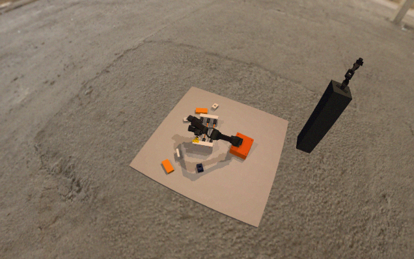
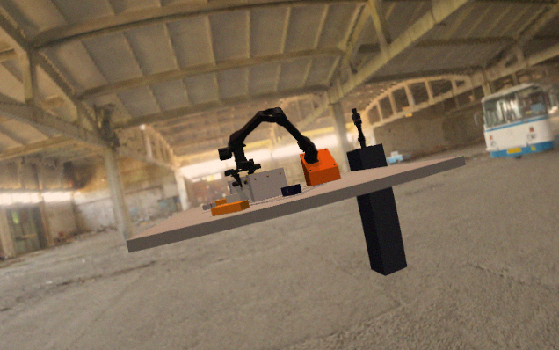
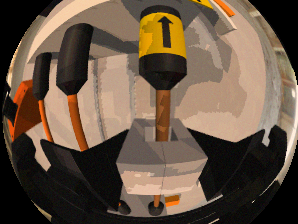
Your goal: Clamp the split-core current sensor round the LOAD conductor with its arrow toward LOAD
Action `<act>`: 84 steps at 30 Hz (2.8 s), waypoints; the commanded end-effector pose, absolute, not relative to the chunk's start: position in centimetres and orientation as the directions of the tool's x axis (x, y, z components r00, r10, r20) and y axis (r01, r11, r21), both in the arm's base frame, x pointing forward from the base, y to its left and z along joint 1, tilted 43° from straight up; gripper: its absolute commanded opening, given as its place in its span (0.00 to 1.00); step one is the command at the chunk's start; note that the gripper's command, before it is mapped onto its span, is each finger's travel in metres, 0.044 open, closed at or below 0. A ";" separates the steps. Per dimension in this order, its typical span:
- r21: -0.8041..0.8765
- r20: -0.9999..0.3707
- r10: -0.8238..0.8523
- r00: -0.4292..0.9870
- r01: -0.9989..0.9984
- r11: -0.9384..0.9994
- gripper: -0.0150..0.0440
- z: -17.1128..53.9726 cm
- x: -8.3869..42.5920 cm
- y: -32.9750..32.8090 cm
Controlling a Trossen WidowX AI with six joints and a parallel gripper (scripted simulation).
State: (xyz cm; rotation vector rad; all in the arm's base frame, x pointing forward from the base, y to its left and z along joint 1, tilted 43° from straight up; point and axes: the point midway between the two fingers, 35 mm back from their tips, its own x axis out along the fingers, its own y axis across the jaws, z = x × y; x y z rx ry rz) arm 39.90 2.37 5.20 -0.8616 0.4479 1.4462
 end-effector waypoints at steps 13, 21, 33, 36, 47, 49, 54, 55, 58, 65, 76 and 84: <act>-0.236 -0.734 0.670 0.115 -0.967 -0.093 0.25 5.2 39.9 2.4; -0.236 -0.734 0.670 0.114 -0.967 -0.093 0.25 5.3 40.0 2.4; -0.238 -0.734 0.669 0.116 -0.967 -0.094 0.48 5.2 40.0 2.4; -0.238 -0.734 0.669 0.116 -0.967 -0.094 0.61 5.2 40.0 2.4; -0.238 -0.734 0.669 0.116 -0.967 -0.094 0.70 5.2 40.0 2.4; -0.238 -0.734 0.669 0.116 -0.967 -0.094 0.70 5.2 40.0 2.4; -0.238 -0.734 0.669 0.116 -0.967 -0.094 0.70 5.2 40.0 2.4; -0.238 -0.734 0.669 0.116 -0.967 -0.094 0.70 5.2 40.0 2.4; -0.238 -0.734 0.669 0.116 -0.967 -0.094 0.70 5.2 40.0 2.4; -0.238 -0.734 0.669 0.116 -0.967 -0.094 0.70 5.2 40.0 2.4; -0.238 -0.734 0.669 0.116 -0.967 -0.094 0.92 5.2 40.0 2.4; -0.238 -0.734 0.669 0.116 -0.967 -0.094 1.00 5.2 40.0 2.4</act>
